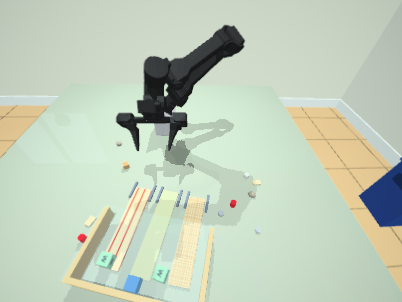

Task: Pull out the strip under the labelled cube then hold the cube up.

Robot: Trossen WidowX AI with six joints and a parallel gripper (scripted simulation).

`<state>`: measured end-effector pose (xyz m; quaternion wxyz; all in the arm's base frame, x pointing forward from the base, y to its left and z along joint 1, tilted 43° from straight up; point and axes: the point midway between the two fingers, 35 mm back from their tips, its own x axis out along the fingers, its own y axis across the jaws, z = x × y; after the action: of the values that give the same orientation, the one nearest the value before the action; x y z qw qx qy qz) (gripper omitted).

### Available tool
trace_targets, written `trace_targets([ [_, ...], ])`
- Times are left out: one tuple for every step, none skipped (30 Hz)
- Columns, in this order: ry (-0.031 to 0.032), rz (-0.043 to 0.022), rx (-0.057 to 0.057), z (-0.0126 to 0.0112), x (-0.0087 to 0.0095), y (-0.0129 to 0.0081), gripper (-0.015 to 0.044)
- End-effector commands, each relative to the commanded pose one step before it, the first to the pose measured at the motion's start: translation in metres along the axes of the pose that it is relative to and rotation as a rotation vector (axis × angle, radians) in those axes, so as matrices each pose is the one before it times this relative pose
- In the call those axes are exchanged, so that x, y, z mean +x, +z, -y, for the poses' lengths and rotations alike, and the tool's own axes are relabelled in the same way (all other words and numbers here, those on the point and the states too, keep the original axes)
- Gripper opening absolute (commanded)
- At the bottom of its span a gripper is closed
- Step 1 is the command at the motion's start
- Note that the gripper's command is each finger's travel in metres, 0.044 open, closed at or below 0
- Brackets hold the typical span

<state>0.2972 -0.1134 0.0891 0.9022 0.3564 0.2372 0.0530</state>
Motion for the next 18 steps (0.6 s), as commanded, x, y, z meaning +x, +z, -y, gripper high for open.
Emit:
trace_targets([
  [0.00774,0.00506,-0.0048,-0.00317,-0.00074,0.00141,0.04],
  [0.0,0.0,0.0,0.0,0.0,0.0,0.04],
  [0.0,0.0,0.0,0.0,0.0,0.0,0.04],
  [0.0,0.0,0.0,0.0,0.0,0.0,0.04],
  [0.0,0.0,0.0,0.0,0.0,0.0,0.04],
  [-0.00196,-0.00584,0.0021,0.0008,0.00109,0.00022,0.0374],
  [-0.00581,-0.01767,0.0061,0.00238,0.00327,0.0006,0.0347],
  [-0.0095,-0.02999,0.0097,0.00387,0.00545,0.00085,0.0321],
  [-0.01133,-0.0377,0.0113,0.00458,0.00671,0.00083,0.0295],
  [-0.01095,-0.03869,0.0105,0.00439,0.00673,0.00064,0.0269],
  [-0.01054,-0.03963,0.0098,0.00419,0.00674,0.00046,0.0242],
  [-0.0101,-0.04054,0.0091,0.00399,0.00674,0.00028,0.0216],
  [-0.00964,-0.04142,0.0083,0.00379,0.00674,0.00012,0.019],
  [-0.00916,-0.04226,0.0076,0.00359,0.00672,-0.00004,0.0164],
  [-0.00866,-0.04308,0.0069,0.00339,0.0067,-0.00018,0.0137],
  [-0.00664,-0.04221,0.0109,0.00354,0.00602,0.00009,0.0111],
  [-0.00612,-0.0429,0.0104,0.00337,0.00598,-0.00003,0.0085],
  [-0.00557,-0.04348,0.0099,0.0032,0.00592,-0.00014,0.0059],
])
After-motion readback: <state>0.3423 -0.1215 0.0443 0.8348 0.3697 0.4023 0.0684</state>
